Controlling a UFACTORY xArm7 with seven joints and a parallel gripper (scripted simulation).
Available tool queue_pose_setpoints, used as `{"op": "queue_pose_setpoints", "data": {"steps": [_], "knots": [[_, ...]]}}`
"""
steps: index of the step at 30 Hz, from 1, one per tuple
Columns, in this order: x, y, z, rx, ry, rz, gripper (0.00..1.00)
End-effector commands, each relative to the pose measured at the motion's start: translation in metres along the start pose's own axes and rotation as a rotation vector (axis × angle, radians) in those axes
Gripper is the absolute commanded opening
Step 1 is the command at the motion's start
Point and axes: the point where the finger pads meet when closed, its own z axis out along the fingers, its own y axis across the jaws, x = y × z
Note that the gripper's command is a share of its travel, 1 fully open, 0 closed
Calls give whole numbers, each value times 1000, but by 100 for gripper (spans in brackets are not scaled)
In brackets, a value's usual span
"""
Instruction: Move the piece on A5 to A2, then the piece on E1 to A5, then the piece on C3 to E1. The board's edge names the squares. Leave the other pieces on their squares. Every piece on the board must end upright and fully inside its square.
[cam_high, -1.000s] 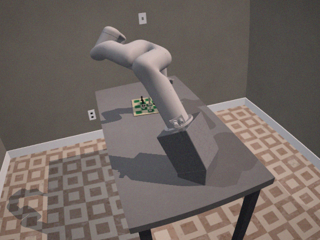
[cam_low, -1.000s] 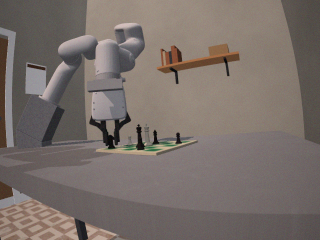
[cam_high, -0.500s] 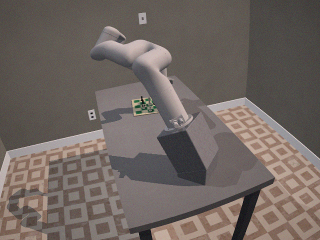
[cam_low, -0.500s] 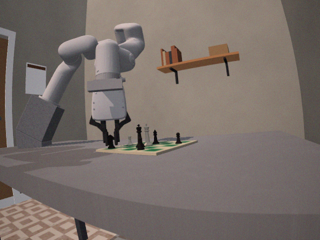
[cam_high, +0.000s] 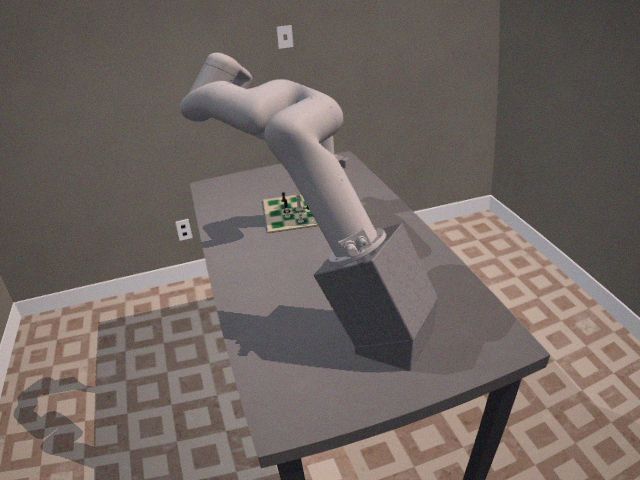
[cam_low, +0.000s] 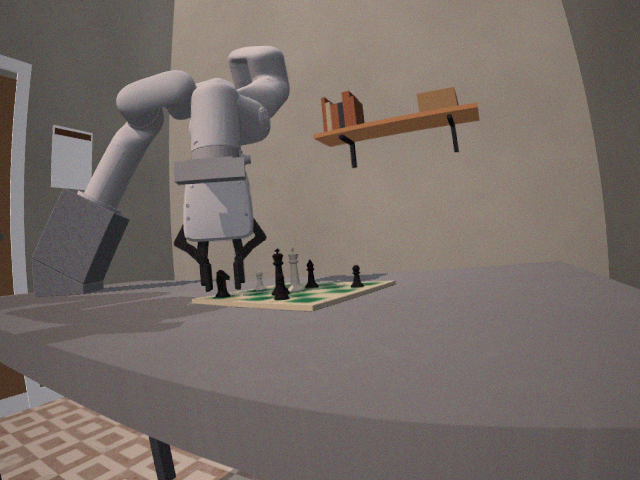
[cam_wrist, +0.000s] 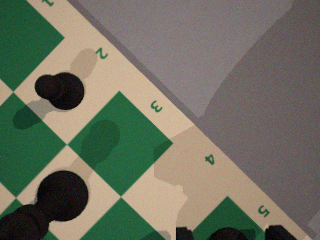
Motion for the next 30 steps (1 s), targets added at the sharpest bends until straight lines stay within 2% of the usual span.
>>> {"op": "queue_pose_setpoints", "data": {"steps": [1, 9, 15, 17, 25, 30], "knots": [[2, 0, -2, 2, 4, 1, 41], [2, 0, -9, 2, 4, 1, 41], [2, 0, -35, 2, 4, 1, 41], [2, 0, -35, 2, 4, 1, 41], [2, 0, -76, 2, 4, 1, 41], [1, 0, -90, 2, 4, 1, 41]]}}
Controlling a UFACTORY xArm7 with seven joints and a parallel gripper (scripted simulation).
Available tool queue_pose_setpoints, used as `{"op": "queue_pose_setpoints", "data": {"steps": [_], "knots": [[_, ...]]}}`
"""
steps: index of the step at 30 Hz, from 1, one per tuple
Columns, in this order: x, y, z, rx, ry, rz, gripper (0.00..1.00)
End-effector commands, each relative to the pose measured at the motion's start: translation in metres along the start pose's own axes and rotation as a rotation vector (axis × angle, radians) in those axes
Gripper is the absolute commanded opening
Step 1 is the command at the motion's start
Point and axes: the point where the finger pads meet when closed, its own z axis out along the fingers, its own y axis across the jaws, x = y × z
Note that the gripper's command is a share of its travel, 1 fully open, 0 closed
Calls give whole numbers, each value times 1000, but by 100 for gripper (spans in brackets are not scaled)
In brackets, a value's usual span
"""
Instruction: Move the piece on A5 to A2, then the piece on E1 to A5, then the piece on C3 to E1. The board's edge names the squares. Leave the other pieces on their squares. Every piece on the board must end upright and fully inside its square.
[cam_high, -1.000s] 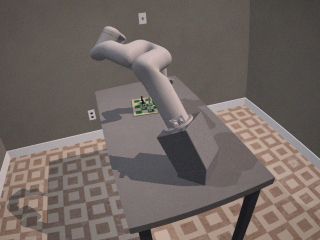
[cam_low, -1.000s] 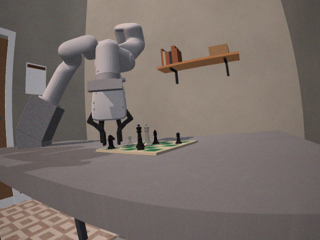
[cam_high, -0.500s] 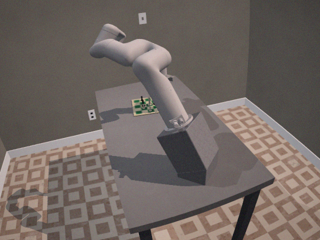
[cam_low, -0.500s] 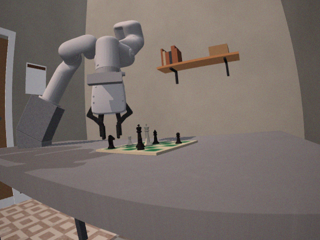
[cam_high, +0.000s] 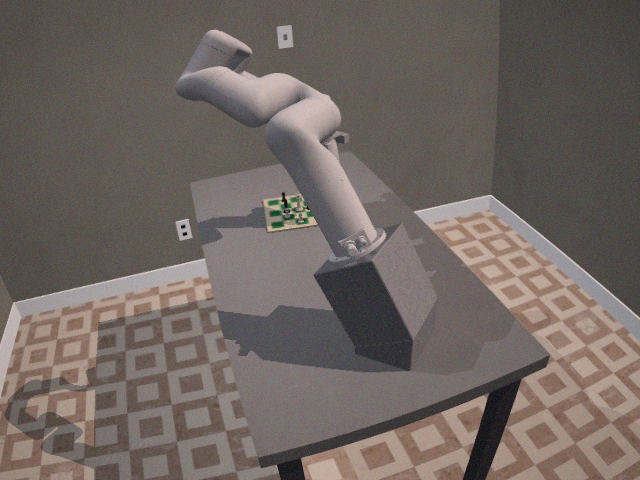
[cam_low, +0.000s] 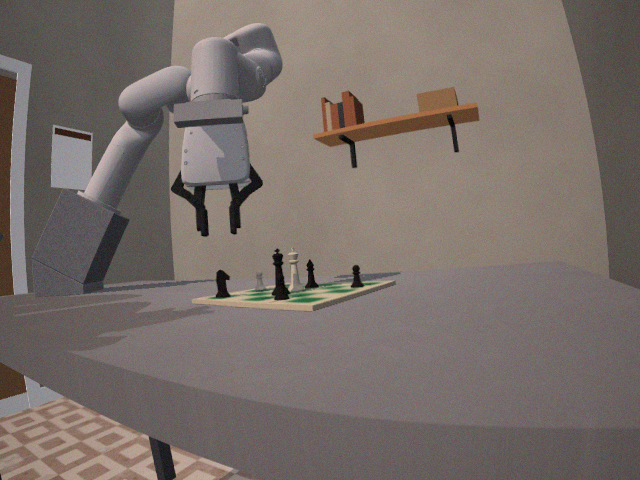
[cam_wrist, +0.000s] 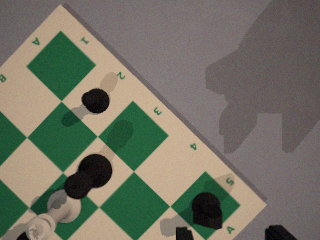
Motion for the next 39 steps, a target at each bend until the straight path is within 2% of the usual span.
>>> {"op": "queue_pose_setpoints", "data": {"steps": [1, 6, 7, 29, 39], "knots": [[0, -1, -12, 0, 3, 0, 41], [0, -1, -12, 0, 3, 0, 41], [0, -1, -12, 0, 3, 0, 100], [0, -1, -12, 0, 3, 8, 100], [2, -22, -16, 2, 1, 243, 100]]}}
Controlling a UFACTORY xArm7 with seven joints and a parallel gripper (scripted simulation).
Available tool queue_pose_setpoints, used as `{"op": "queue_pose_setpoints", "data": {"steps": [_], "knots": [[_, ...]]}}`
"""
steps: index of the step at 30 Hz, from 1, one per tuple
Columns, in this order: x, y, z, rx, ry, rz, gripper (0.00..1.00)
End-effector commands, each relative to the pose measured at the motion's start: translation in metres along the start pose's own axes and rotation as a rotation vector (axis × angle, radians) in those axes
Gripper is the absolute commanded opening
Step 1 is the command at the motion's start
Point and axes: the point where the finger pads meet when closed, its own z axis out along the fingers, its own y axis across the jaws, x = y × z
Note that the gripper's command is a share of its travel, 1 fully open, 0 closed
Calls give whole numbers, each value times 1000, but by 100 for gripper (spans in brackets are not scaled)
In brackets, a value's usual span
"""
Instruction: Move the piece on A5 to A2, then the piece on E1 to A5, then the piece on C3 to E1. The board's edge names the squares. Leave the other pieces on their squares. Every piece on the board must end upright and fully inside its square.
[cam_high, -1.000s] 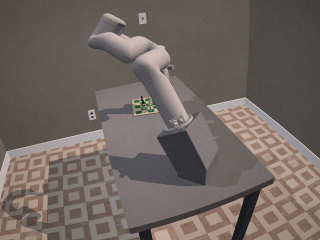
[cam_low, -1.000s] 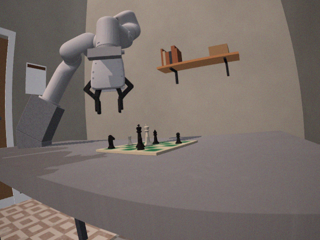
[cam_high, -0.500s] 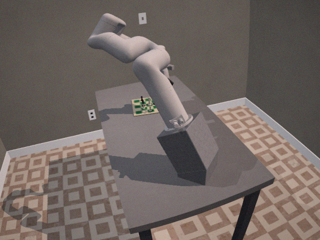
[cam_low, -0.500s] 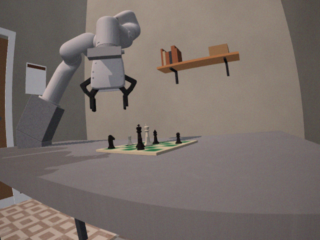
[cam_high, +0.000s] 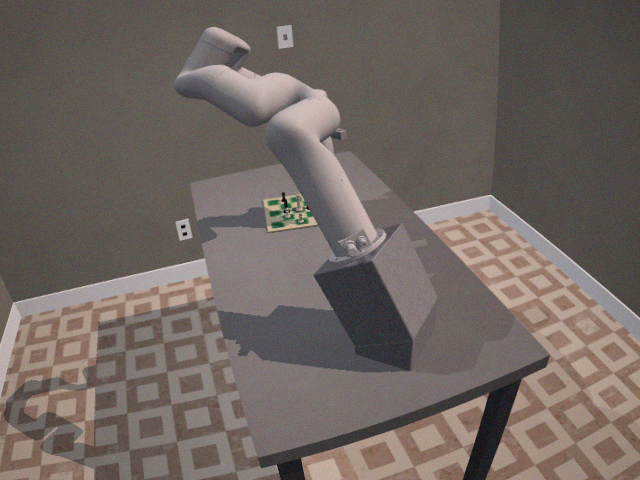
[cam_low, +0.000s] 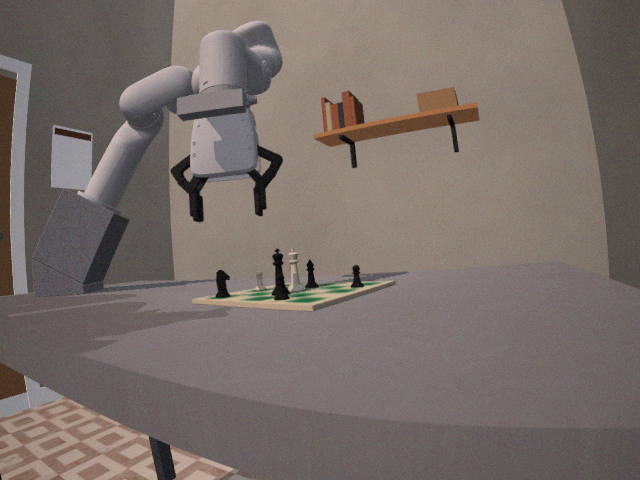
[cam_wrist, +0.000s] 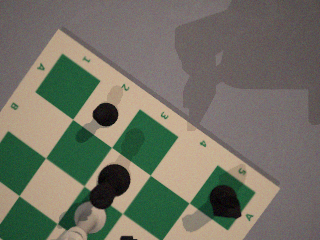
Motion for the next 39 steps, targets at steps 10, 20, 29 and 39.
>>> {"op": "queue_pose_setpoints", "data": {"steps": [10, 20, 29, 39], "knots": [[-7, -63, -13, 5, 2, 622, 100], [-13, -87, -18, -5, 7, 994, 100], [-13, -89, -19, -5, 7, 1011, 43], [-13, -89, -19, -5, 7, 1011, 43]]}}
